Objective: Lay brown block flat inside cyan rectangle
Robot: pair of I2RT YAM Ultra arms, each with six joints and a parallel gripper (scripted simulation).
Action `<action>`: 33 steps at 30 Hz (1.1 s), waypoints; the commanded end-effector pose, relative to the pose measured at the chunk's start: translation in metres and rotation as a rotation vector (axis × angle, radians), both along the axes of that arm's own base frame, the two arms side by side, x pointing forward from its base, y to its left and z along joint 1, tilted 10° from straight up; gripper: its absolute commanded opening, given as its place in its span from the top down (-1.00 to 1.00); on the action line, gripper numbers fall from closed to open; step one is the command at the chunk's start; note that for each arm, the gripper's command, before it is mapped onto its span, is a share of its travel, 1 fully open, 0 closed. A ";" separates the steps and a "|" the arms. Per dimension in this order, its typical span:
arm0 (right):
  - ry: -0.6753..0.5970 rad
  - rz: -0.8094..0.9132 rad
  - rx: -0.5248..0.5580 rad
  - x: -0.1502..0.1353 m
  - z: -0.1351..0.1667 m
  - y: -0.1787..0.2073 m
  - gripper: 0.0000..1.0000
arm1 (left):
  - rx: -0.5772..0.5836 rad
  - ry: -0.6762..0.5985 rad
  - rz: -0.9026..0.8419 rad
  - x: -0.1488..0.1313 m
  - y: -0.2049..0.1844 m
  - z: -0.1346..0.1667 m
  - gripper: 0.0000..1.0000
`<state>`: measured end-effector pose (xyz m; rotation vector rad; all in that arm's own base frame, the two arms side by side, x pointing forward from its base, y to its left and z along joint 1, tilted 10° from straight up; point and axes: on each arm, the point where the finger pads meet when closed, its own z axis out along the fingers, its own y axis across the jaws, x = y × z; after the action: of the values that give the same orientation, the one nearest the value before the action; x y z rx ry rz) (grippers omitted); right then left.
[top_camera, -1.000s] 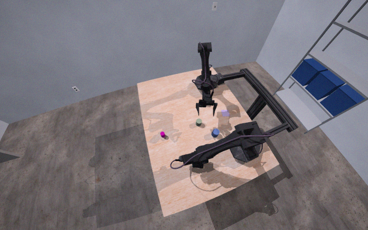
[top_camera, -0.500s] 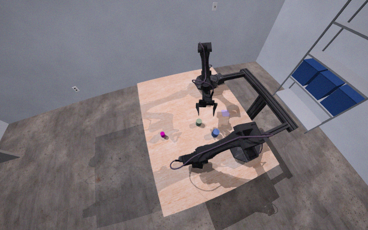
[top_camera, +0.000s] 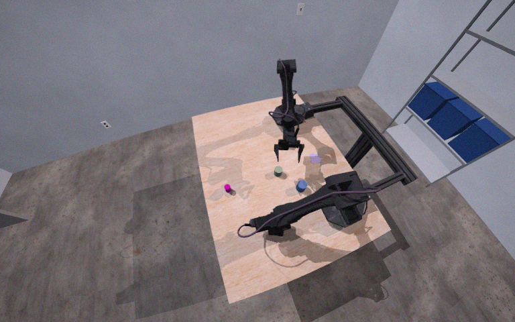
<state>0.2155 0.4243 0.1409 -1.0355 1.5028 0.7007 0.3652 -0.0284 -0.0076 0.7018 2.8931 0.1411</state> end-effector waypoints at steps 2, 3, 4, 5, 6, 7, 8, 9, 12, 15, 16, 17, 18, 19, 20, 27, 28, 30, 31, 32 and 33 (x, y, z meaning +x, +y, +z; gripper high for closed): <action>-0.030 0.009 0.045 0.002 0.017 0.003 -1.00 | 0.007 0.028 0.002 -0.008 0.005 -0.011 0.47; -0.030 0.009 0.045 0.002 0.017 0.003 -1.00 | 0.006 0.024 0.002 -0.007 0.005 -0.012 0.47; -0.030 0.009 0.045 0.002 0.017 0.003 -1.00 | 0.006 0.024 0.003 -0.007 0.005 -0.005 0.47; -0.030 0.009 0.045 0.002 0.017 0.003 -1.00 | 0.006 0.024 0.003 -0.007 0.005 -0.005 0.47; -0.030 0.009 0.045 0.002 0.017 0.003 -1.00 | 0.006 0.024 0.003 -0.007 0.005 -0.005 0.47; -0.030 0.009 0.045 0.002 0.017 0.003 -1.00 | 0.006 0.027 0.004 -0.008 0.005 -0.003 0.47; -0.030 0.009 0.045 0.002 0.017 0.003 -1.00 | 0.006 0.027 0.004 -0.008 0.005 -0.003 0.47; -0.030 0.009 0.045 0.002 0.017 0.003 -1.00 | 0.006 0.027 0.004 -0.008 0.005 -0.003 0.47; -0.030 0.009 0.045 0.002 0.017 0.003 -1.00 | 0.005 0.020 0.004 -0.007 0.004 -0.003 0.47; -0.030 0.009 0.045 0.002 0.017 0.003 -1.00 | 0.005 0.020 0.004 -0.007 0.004 -0.003 0.14; -0.030 0.009 0.045 0.002 0.017 0.003 -1.00 | 0.005 0.017 0.002 -0.007 0.001 0.000 -0.09; -0.030 0.009 0.045 0.002 0.017 0.003 -1.00 | 0.003 0.011 0.002 -0.005 0.000 0.003 -0.11; -0.030 0.009 0.045 0.002 0.017 0.003 -1.00 | 0.010 -0.004 0.002 -0.001 -0.001 0.007 -0.11; -0.030 0.009 0.045 0.002 0.017 0.003 -1.00 | 0.008 -0.010 0.001 0.001 -0.003 0.009 -0.11; -0.030 0.009 0.045 0.002 0.017 0.003 -1.00 | 0.005 -0.015 0.000 0.002 -0.004 0.011 -0.11; -0.030 0.009 0.045 0.002 0.017 0.003 -1.00 | 0.002 -0.036 -0.002 0.007 -0.008 0.019 -0.11; -0.030 0.009 0.045 0.002 0.017 0.003 -1.00 | 0.001 -0.038 -0.003 0.007 -0.008 0.020 -0.11; -0.030 0.009 0.045 0.002 0.017 0.003 -1.00 | 0.005 -0.039 -0.002 0.007 -0.008 0.022 -0.11; -0.030 0.009 0.045 0.002 0.017 0.003 -1.00 | 0.007 -0.039 -0.002 0.007 -0.007 0.024 -0.11; -0.030 0.009 0.045 0.002 0.017 0.003 -1.00 | 0.008 -0.039 -0.001 0.006 -0.008 0.027 -0.11; -0.030 0.009 0.045 0.002 0.017 0.003 -1.00 | 0.007 -0.039 -0.002 0.006 -0.008 0.030 -0.11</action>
<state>0.2155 0.4243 0.1409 -1.0355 1.5028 0.7007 0.3621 -0.0326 0.0023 0.7052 2.8913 0.1489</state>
